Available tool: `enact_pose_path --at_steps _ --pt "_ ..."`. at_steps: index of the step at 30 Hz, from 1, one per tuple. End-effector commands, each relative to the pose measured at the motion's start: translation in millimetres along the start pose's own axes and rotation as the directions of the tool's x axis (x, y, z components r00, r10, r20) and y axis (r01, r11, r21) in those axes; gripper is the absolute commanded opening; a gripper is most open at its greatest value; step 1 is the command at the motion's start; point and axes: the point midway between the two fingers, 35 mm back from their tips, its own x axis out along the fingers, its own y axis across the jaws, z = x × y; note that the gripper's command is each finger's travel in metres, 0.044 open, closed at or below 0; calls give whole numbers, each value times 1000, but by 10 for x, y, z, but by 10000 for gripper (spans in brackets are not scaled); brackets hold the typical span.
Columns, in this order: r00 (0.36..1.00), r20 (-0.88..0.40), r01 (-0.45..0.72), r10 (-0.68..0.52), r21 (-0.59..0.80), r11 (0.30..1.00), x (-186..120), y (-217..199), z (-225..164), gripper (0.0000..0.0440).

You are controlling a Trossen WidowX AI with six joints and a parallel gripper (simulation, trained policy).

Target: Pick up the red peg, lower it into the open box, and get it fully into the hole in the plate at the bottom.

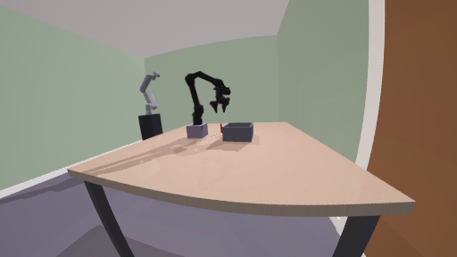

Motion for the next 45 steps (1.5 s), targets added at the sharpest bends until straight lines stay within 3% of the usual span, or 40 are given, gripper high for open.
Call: enact_pose_path --at_steps 1,18,45 --pt "998 -27 58 -58 32 998 84 -27 2 440" --pt "974 -86 217 -210 87 972 442 -38 21 439" --pt "965 -66 259 -253 101 961 1037 25 14 423"
